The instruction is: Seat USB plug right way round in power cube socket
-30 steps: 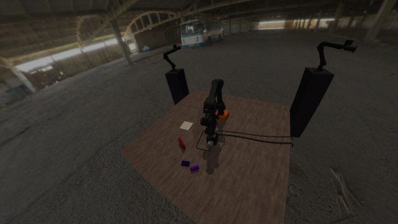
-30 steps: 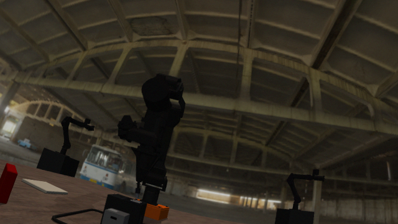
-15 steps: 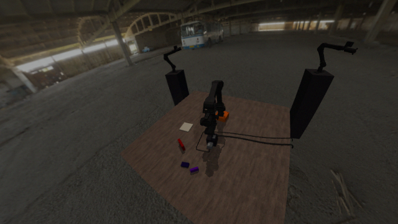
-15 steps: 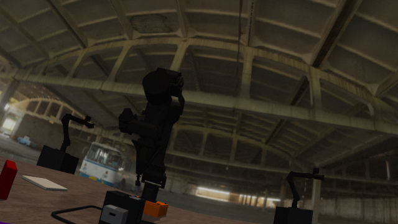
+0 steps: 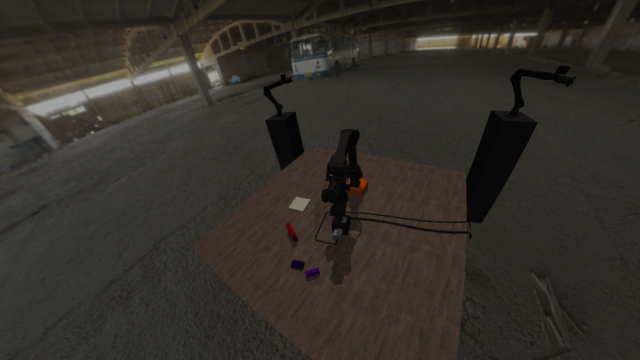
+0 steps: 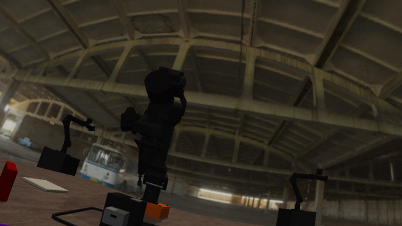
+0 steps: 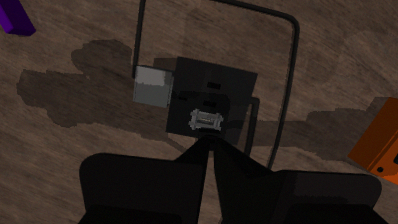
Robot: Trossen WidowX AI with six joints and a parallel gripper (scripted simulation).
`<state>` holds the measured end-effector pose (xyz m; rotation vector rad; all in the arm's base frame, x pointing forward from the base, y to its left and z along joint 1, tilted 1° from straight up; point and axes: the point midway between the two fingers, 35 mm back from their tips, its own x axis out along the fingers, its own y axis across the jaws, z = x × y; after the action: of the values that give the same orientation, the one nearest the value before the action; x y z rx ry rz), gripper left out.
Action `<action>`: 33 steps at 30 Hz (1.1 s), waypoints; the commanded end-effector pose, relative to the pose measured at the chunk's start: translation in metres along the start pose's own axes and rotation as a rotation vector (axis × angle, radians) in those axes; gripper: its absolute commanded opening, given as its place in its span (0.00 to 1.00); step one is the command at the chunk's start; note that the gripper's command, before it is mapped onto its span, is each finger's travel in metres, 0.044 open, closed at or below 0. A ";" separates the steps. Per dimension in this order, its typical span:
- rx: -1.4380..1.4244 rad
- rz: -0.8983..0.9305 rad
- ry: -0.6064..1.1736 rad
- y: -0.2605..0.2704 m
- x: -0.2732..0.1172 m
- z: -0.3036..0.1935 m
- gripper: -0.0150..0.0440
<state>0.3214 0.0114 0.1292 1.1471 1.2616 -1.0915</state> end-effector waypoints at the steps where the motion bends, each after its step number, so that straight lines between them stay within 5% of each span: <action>1: -0.100 -0.001 0.000 0.000 0.001 0.000 0.25; 33: -0.942 -0.001 0.001 0.000 0.001 0.000 0.25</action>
<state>0.3210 0.0114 0.1288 0.4919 1.5050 -0.4465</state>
